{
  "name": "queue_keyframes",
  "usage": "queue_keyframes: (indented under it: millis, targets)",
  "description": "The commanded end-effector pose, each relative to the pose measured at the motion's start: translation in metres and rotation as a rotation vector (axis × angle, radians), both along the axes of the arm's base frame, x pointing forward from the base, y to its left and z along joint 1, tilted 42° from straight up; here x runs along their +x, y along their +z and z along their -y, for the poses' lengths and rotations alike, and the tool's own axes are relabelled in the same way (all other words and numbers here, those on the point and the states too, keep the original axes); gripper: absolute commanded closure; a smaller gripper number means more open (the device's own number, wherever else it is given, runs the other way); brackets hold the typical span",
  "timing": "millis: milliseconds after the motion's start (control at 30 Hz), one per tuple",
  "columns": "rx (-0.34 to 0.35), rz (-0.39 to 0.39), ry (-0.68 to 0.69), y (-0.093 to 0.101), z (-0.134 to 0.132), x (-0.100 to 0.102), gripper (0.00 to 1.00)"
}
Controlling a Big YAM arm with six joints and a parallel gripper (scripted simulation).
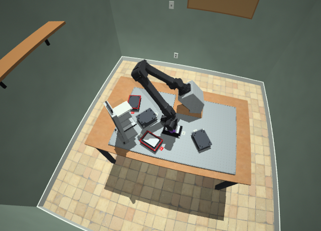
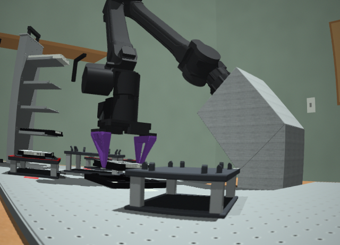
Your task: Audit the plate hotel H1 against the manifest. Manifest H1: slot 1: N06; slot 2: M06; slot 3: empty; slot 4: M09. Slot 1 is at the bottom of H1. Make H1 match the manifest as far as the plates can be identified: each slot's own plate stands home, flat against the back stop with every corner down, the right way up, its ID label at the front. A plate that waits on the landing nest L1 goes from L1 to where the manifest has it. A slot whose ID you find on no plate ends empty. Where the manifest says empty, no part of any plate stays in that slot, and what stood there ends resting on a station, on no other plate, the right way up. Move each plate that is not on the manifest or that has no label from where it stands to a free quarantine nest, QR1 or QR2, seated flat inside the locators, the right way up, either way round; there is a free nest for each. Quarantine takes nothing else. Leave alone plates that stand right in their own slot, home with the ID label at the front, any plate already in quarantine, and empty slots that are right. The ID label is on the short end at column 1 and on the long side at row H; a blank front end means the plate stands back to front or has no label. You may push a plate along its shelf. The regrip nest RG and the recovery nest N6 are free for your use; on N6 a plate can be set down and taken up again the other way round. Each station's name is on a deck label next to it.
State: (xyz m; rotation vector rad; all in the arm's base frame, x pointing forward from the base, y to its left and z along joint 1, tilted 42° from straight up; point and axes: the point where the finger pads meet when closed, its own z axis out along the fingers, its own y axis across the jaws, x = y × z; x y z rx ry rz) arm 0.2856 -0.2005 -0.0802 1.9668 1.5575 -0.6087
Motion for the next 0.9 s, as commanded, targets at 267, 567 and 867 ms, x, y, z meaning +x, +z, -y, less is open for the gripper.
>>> queue_keyframes:
  millis: [267, 567, 867]
  targets:
    - [-0.004, 0.013, 0.002, 0.011, -0.011, 0.001, 0.14]
    - [-0.005, 0.015, -0.004, 0.018, -0.015, 0.001, 0.14]
    - [-0.001, 0.0, -0.03, 0.019, -0.013, -0.006, 0.14]
